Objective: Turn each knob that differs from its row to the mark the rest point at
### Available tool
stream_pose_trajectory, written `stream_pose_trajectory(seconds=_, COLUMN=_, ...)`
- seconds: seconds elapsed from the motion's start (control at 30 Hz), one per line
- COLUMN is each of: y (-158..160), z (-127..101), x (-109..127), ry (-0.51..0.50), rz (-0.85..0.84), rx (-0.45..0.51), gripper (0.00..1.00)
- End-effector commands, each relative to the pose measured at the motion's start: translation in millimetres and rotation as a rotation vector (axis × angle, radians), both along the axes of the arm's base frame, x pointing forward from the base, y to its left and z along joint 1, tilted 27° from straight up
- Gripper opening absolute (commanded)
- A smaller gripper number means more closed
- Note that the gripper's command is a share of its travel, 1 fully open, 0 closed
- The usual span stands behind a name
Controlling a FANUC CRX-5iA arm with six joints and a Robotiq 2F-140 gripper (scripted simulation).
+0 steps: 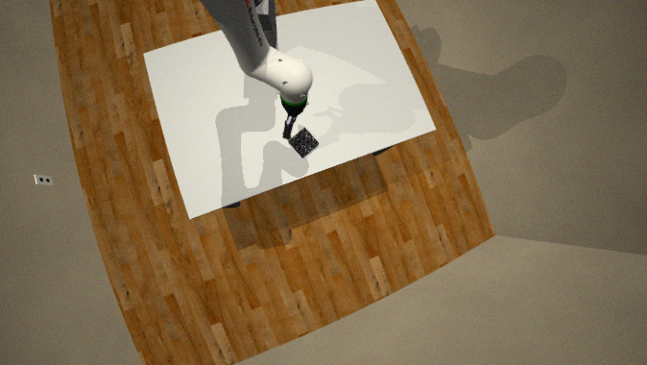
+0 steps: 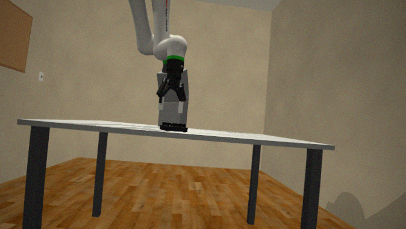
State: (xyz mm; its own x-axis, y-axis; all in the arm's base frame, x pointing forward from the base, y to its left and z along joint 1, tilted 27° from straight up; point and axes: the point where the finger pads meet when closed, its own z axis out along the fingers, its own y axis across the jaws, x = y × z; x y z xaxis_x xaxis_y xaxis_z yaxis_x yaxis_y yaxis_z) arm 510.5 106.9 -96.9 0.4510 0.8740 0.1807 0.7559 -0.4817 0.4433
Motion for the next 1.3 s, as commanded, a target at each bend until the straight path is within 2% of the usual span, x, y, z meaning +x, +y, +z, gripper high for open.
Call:
stream_pose_trajectory(seconds=0.0, y=5, z=5, x=5, ry=0.025, rz=0.128, rx=-0.085, gripper=1.0)
stream_pose_trajectory(seconds=0.3, y=13, z=13, x=13, ry=0.045, rz=0.393, rx=-0.227, gripper=1.0)
stream_pose_trajectory(seconds=0.37, y=13, z=13, x=13, ry=0.045, rz=0.393, rx=-0.227, gripper=1.0)
stream_pose_trajectory(seconds=0.43, y=16, z=16, x=15, ry=0.054, rz=0.495, rx=-0.281, gripper=1.0)
stream_pose_trajectory(seconds=0.87, y=26, z=22, x=16, ry=0.091, rz=0.839, rx=-0.454, gripper=1.0)
stream_pose_trajectory(seconds=1.17, y=28, z=22, x=16, ry=0.099, rz=0.91, rx=-0.488, gripper=1.0)
stream_pose_trajectory(seconds=1.2, y=28, z=22, x=16, ry=0.099, rz=0.91, rx=-0.488, gripper=0.12)
stream_pose_trajectory(seconds=1.27, y=28, z=22, x=16, ry=0.099, rz=0.91, rx=-0.488, gripper=0.12)
